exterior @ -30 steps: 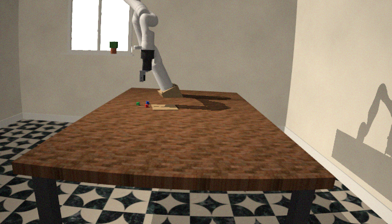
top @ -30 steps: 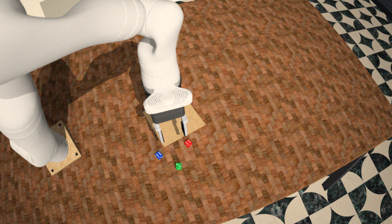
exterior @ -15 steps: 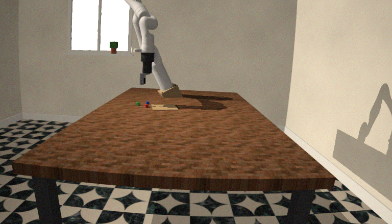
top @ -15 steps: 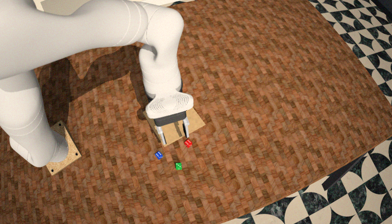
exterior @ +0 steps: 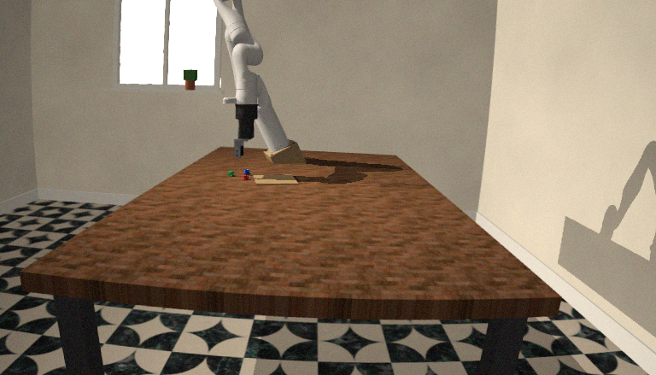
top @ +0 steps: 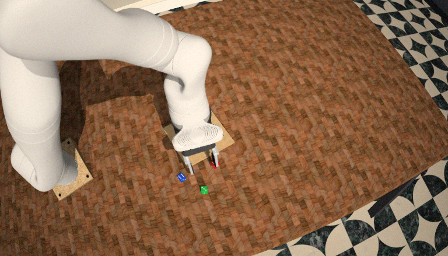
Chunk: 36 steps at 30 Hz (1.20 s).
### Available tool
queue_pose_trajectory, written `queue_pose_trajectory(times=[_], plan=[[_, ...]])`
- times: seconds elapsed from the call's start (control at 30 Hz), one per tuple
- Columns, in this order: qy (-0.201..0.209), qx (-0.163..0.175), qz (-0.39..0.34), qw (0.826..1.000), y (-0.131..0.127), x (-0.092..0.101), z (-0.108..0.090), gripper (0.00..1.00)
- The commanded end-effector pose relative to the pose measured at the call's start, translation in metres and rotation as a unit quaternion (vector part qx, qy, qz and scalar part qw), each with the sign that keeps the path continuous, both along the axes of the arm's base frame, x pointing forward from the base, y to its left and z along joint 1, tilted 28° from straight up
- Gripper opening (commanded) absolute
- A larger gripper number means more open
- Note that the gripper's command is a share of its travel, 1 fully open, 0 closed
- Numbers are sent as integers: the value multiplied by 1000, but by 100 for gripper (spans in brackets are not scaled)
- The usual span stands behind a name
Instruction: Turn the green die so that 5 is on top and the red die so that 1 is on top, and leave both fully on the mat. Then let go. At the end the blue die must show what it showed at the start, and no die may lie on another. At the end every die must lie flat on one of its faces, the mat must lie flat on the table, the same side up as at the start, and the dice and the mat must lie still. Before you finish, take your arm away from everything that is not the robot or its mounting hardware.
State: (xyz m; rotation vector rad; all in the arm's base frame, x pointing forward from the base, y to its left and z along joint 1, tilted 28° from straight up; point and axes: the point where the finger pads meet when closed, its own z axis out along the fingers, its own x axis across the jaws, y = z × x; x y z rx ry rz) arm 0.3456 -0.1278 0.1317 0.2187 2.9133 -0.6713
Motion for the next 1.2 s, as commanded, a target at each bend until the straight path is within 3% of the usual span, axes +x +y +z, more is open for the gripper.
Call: queue_pose_trajectory(times=[0.0, 0.4, 1.17], plan=[[12, -7, -7, 1000, -11, -5, -16, 100], [12, -7, -7, 1000, -22, -3, -37, 100], [12, -7, -7, 1000, -23, -3, -38, 100]])
